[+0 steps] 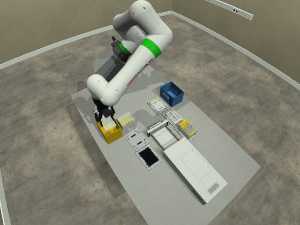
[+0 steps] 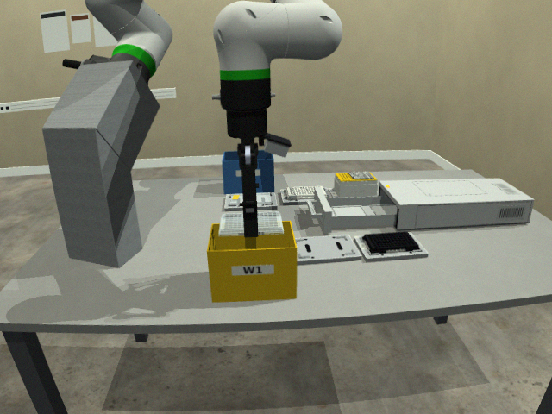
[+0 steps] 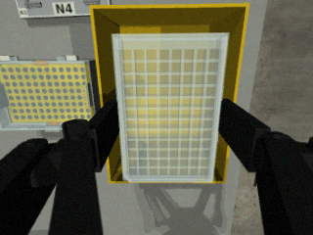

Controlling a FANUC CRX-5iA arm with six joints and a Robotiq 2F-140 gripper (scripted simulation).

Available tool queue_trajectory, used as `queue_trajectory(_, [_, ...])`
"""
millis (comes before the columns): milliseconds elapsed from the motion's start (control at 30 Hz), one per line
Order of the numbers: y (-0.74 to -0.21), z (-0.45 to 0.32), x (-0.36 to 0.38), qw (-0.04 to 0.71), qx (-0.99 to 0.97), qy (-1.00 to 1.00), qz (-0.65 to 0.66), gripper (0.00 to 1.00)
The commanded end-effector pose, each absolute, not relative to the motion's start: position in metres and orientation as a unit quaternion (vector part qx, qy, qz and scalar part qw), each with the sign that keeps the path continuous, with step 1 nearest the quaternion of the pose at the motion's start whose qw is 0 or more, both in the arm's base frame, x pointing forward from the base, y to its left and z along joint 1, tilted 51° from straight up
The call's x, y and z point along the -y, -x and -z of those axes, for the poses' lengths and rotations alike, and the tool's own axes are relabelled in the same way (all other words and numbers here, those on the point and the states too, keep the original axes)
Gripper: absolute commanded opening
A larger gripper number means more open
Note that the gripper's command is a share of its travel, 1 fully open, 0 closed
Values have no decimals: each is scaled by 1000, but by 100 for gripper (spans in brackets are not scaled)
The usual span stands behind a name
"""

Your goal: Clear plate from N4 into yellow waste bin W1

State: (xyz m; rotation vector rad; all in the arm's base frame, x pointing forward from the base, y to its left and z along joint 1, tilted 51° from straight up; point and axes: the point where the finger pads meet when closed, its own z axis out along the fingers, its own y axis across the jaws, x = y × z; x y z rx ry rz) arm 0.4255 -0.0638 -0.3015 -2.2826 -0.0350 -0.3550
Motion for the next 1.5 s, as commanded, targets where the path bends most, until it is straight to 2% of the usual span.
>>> queue_trajectory(0, [-426, 302, 64, 403, 14, 904, 141, 10])
queue_trajectory(1467, [-435, 327, 36, 403, 14, 904, 141, 10])
